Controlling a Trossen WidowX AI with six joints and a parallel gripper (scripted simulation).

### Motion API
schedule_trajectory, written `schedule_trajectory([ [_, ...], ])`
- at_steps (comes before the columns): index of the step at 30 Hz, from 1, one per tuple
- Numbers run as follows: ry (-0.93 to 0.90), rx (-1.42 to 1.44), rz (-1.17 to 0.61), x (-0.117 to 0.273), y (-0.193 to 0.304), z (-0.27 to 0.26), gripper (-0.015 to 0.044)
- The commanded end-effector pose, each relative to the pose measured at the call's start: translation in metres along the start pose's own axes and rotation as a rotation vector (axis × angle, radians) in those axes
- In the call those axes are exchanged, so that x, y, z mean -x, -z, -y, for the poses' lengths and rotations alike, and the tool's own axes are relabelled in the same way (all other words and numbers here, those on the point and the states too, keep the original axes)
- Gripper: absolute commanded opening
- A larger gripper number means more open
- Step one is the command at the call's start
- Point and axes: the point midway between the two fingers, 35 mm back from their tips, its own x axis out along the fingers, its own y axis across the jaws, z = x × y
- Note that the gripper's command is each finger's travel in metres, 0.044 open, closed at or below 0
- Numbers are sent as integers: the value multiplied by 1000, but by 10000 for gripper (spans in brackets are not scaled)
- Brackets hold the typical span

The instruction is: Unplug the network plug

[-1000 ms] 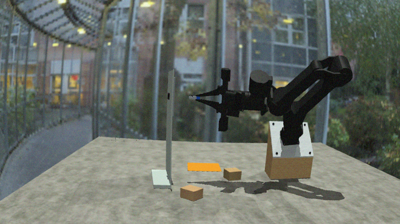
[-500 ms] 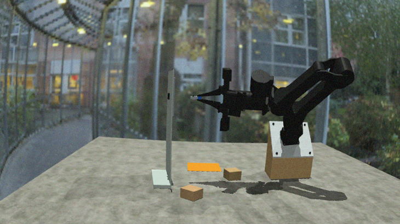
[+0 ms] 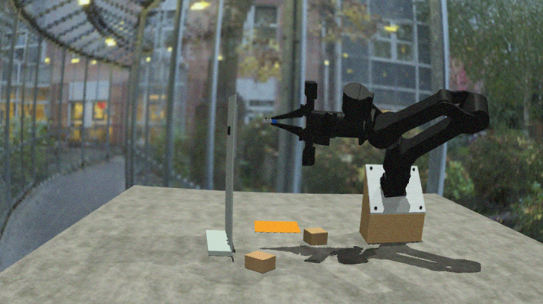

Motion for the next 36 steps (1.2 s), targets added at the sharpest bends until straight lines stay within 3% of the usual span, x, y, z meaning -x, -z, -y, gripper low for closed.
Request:
schedule_trajectory([
  [1, 3, 7, 10, 3, -2, 12, 0],
  [15, -1, 7, 10, 15, -1, 32, 0],
  [36, -185, 13, -83, -9, 33, 2, 0],
])
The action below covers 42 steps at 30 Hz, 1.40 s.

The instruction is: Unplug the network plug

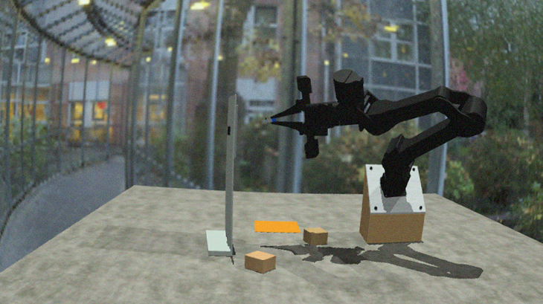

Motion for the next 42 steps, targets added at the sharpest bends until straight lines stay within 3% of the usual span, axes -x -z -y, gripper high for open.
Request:
schedule_trajectory([
  [1, -43, 4, -13, -7, 6, -5, 0],
  [42, -425, -15, -133, -45, 76, -80, 0],
])
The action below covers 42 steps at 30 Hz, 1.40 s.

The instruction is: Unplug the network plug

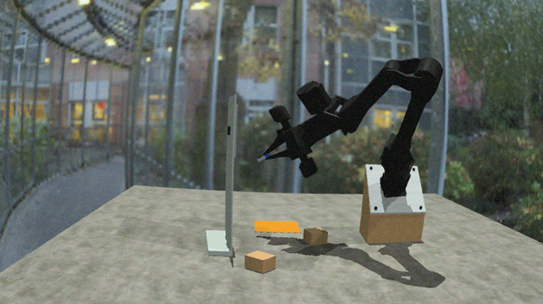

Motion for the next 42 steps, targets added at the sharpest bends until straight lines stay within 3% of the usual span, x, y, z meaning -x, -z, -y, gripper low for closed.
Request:
schedule_trajectory([
  [1, -42, 4, -1, -8, 6, -5, 0],
  [42, -400, -48, -6, -53, 68, -90, 0],
])
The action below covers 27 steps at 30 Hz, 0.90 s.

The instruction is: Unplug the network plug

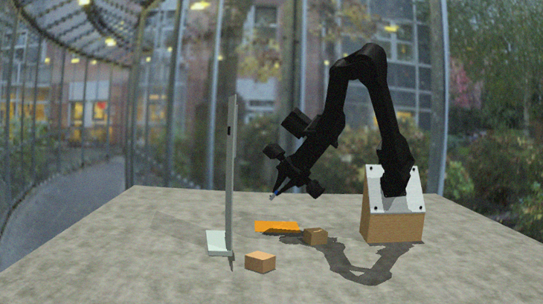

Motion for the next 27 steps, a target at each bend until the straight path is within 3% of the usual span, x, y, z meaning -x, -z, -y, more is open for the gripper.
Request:
schedule_trajectory([
  [1, -36, -1, 11, -8, 6, -6, 0],
  [27, -43, -2, 10, -32, 7, -22, 0],
])
